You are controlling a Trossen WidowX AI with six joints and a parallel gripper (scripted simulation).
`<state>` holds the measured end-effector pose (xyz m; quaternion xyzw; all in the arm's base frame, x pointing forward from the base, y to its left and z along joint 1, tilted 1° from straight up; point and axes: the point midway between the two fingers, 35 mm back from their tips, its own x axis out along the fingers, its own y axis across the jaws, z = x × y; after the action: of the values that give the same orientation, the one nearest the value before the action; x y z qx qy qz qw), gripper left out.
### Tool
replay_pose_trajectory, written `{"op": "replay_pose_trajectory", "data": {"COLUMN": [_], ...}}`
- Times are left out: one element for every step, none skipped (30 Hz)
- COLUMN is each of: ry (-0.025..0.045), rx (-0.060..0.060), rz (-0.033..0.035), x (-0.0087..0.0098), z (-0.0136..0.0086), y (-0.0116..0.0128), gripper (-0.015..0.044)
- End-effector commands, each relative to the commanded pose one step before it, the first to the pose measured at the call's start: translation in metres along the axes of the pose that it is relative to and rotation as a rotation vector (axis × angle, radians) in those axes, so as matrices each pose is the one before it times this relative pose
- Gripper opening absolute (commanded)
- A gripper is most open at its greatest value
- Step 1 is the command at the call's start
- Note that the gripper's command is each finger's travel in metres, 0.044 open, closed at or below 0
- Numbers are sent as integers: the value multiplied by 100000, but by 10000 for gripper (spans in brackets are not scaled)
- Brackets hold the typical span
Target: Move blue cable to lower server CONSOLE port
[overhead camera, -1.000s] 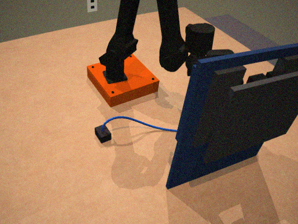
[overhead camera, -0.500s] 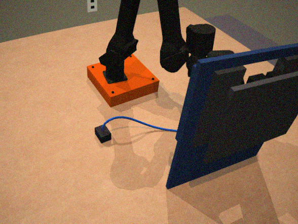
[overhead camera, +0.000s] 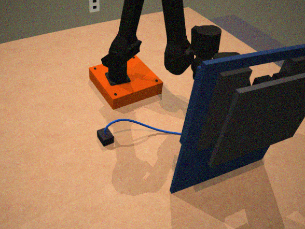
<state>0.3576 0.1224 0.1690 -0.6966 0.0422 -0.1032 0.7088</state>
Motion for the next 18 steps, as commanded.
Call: {"op": "replay_pose_trajectory", "data": {"ry": [-524, -1, -1, -1, -1, -1, -1, -1, -1, -1, -1, -1, -1, -1, -1, -1, -1, -1], "rx": [-325, 3, 3, 3, 3, 3, 3, 3, 4, 3, 3, 3, 3, 3, 3, 3, 4, 3], "rz": [89, -8, -9, -9, -9, -8, -9, -9, -9, -8, -9, -9, -9, -8, -9, -9, -10, -8], "x": [132, 20, 21, 21, 23, 20, 21, 21, 22, 20, 20, 21, 23, 19, 21, 21, 22, 20], "z": [147, 4, 5, 5, 5, 4, 5, 5, 5, 4, 5, 5, 5, 4, 5, 5, 5, 4], "y": [104, 1, 3, 3, 1, 1, 1, 1, 1, 1, 4, 4, 1, 1, 1, 1, 1, 1], "gripper": [0, 0, 0, 0, 0, 0, 0, 0, 0, 0, 0, 0, 0, 0, 0, 0, 0, 0]}}
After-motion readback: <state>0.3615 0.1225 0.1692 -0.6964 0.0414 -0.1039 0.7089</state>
